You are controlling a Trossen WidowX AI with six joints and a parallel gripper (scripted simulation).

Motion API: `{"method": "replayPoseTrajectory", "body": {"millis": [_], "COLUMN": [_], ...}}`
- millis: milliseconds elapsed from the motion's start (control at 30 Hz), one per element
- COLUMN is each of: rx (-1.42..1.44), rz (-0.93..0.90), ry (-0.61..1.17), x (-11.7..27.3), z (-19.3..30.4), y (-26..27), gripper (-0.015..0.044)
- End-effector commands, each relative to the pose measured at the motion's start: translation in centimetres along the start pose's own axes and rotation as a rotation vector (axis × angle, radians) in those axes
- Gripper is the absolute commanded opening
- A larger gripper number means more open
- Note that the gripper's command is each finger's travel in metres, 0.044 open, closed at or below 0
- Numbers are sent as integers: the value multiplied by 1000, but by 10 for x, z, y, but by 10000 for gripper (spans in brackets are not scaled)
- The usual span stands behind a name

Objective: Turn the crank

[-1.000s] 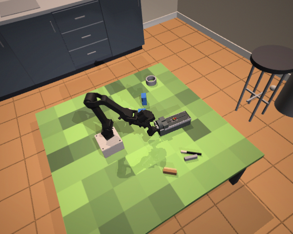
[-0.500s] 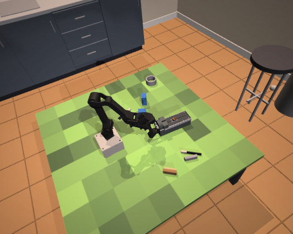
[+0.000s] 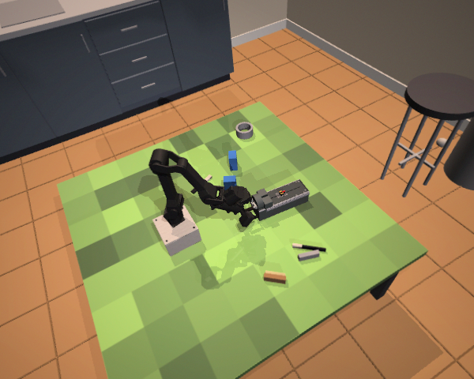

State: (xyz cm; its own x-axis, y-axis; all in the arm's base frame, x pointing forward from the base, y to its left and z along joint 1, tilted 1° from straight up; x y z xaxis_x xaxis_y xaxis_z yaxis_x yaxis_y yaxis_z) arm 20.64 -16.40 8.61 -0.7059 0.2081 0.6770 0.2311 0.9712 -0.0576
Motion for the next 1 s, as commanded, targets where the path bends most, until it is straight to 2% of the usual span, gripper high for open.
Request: {"method": "replayPoseTrajectory", "body": {"millis": [0,167,733,967], "rx": [1,1,1,1], "rz": [-3,-2,-2,-2], "ry": [5,5,5,5], "x": [-3,-6,-6,-7], "z": [7,11,11,11], "y": [2,2,2,2], "gripper": [440,440,0,0]}}
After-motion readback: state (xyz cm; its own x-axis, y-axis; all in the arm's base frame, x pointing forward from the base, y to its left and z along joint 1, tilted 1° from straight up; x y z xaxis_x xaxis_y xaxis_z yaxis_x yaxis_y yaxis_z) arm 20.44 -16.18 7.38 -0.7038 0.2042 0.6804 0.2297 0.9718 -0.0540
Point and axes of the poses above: the point midway between the two fingers, 35 mm back from their tips, its own x axis back along the fingers, its own y axis across the jaws, z = x × y, the point moved 9 cm from there along x, back along the fingers, and after that the axes turned 4 degrees about x, right-handed, at the moved point
